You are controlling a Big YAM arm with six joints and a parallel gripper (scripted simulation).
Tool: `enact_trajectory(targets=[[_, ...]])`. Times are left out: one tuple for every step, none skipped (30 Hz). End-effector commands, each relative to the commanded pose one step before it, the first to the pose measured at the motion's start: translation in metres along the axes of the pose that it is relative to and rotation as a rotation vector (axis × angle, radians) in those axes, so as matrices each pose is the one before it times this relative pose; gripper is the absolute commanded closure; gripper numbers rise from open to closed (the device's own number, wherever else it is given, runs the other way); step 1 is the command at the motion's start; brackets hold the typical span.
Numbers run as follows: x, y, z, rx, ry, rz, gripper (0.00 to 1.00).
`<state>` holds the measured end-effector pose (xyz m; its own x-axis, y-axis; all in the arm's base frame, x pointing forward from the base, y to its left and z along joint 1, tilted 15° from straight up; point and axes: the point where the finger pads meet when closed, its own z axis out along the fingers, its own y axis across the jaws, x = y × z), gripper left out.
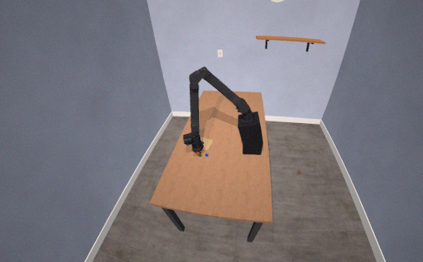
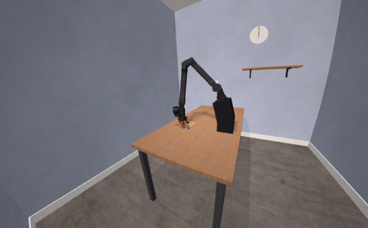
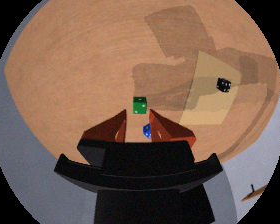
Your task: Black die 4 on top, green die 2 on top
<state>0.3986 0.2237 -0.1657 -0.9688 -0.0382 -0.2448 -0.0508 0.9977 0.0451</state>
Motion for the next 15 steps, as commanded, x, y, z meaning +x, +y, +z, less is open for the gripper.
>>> enact_trajectory(targets=[[-0.01184,0.0026,-0.00183,-0.00948,-0.02382,-0.00403,0.67],[-0.00001,0.0,0.0,0.00001,0.0,0.0,0.67],[-0.00008,-0.00002,0.0,0.00004,0.00002,0.00001,0.67],[-0.00018,-0.00006,0.00001,0.00008,0.00006,0.00002,0.67],[-0.0003,-0.0001,0.00002,0.00014,0.00009,0.00016,0.67],[-0.00038,-0.00007,0.00002,0.00015,0.00013,0.00024,0.67],[-0.00042,0.0,0.00002,0.00013,0.00017,0.00017,0.67],[-0.0004,0.00016,0.00001,0.00004,0.00021,-0.00013,0.67],[-0.00033,0.00031,-0.00001,-0.00004,0.00025,-0.00045,0.67],[0.00028,0.0001,0.00003,0.00036,0.00114,-0.00068,0.67],[0.00024,0.00008,0.00003,0.00033,0.00102,-0.00053,0.67],[0.00015,-0.00003,0.00003,0.00033,0.00082,-0.00019,0.67],[0.00003,-0.00017,0.00003,0.00032,0.00056,0.00029,0.67],[0.00066,-0.00048,0.00007,0.00076,0.00139,0.00034,0.67],[0.0,0.0,0.0,0.0,0.0,0.0,0.67]])
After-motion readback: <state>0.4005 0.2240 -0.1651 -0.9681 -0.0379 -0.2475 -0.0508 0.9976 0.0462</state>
